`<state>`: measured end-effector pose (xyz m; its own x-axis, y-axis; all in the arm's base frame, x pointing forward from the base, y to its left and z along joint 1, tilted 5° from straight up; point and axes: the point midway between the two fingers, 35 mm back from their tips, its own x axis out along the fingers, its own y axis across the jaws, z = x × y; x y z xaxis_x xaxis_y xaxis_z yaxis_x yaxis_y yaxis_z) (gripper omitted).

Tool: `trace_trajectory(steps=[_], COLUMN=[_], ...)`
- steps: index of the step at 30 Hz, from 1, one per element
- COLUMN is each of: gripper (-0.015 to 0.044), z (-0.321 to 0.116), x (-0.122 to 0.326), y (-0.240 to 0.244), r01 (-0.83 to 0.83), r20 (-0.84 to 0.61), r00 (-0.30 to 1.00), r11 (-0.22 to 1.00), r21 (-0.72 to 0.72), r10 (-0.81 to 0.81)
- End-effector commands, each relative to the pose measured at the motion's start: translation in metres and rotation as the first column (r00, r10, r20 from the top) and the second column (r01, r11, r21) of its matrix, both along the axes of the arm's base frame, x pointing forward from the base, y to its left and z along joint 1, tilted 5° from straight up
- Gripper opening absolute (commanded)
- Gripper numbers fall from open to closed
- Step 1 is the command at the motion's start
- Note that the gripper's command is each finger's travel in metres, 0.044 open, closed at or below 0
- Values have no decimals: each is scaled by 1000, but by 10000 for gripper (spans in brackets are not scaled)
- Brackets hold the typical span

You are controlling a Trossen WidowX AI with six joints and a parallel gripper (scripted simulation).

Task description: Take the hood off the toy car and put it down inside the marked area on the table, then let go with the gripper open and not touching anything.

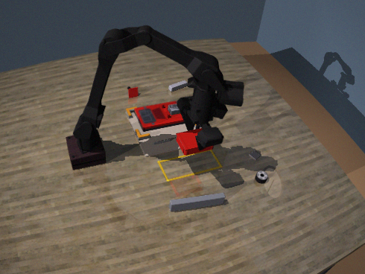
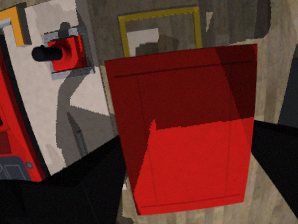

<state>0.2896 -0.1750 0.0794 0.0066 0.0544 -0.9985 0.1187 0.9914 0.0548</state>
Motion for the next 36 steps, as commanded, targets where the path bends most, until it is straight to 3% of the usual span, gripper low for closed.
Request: trace_trajectory(steps=[1, 36], gripper=[0, 0], z=[-3, -25], x=[0, 1], y=[-1, 0], r01=[-3, -3], r20=[-4, -4], r00=[1000, 1000], r11=[1000, 1000], r21=[-2, -2], r10=[3, 3])
